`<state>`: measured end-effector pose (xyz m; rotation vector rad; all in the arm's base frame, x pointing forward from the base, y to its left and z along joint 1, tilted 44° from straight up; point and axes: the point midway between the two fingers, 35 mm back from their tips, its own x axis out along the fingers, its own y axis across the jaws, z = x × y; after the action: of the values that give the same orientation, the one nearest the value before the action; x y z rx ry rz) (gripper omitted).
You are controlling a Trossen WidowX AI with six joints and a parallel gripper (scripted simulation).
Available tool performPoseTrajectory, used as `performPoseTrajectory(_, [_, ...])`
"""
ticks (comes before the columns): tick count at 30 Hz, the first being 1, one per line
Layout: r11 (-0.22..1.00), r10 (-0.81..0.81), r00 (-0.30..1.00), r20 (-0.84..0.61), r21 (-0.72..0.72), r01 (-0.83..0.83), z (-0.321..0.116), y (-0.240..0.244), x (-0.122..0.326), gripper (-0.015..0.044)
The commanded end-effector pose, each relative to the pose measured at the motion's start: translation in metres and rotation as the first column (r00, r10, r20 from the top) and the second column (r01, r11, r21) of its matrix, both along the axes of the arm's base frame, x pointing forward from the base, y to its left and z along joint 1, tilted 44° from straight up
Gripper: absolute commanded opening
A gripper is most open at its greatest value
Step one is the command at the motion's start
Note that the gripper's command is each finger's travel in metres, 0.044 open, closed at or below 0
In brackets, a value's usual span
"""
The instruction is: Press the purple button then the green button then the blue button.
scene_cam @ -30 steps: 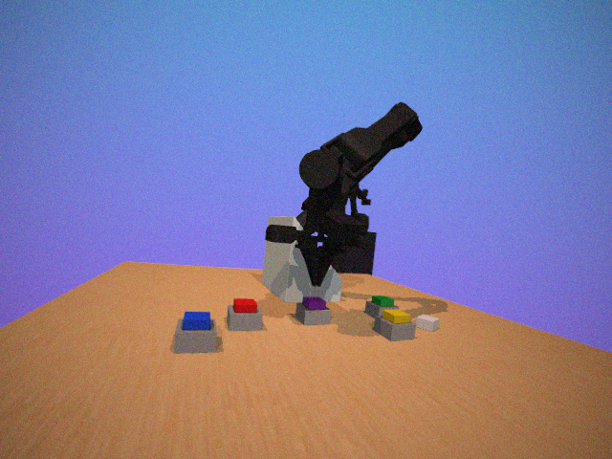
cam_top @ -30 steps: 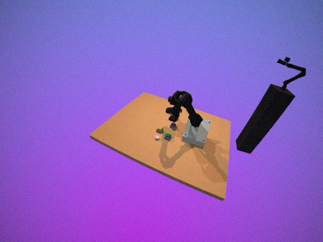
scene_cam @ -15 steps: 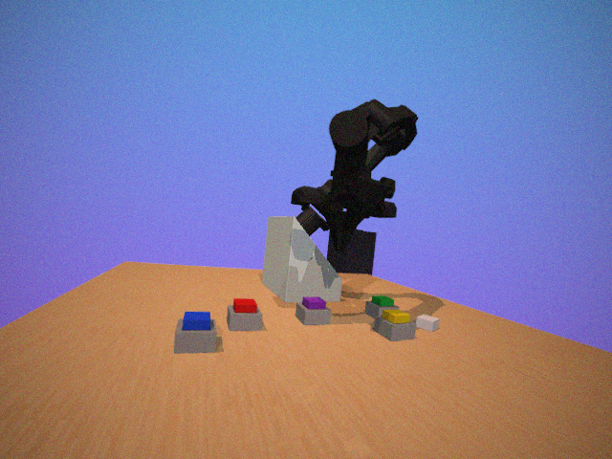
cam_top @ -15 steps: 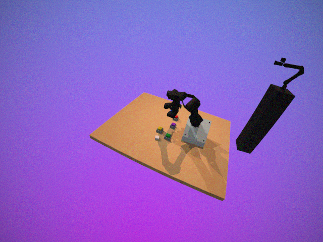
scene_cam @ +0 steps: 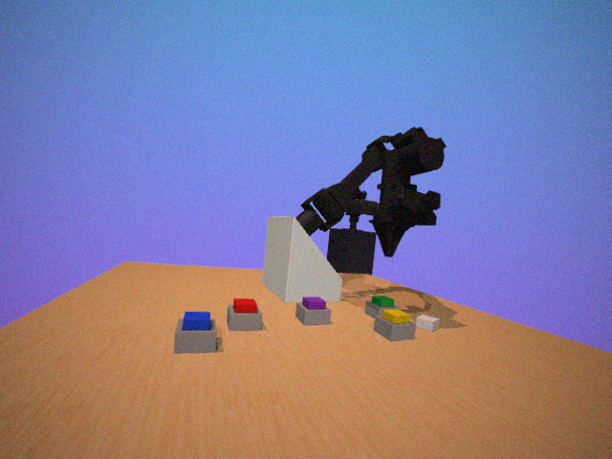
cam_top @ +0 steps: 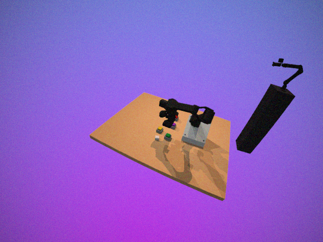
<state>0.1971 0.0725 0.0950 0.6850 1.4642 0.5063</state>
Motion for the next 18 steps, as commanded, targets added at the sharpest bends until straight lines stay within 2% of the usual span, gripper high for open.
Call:
performPoseTrajectory(1, [1.0, 0.005, 1.0, -0.012, 0.007, -0.005, -0.019, 0.021, -0.001, 0.002])
performPoseTrajectory(4, [1.0, 0.005, 1.0, -0.011, 0.015, -0.005, -0.038, 0.042, -0.002, 0.002])
performPoseTrajectory(18, [1.0, 0.006, 1.0, -0.011, 0.014, -0.006, -0.049, 0.053, -0.001, 0.002])
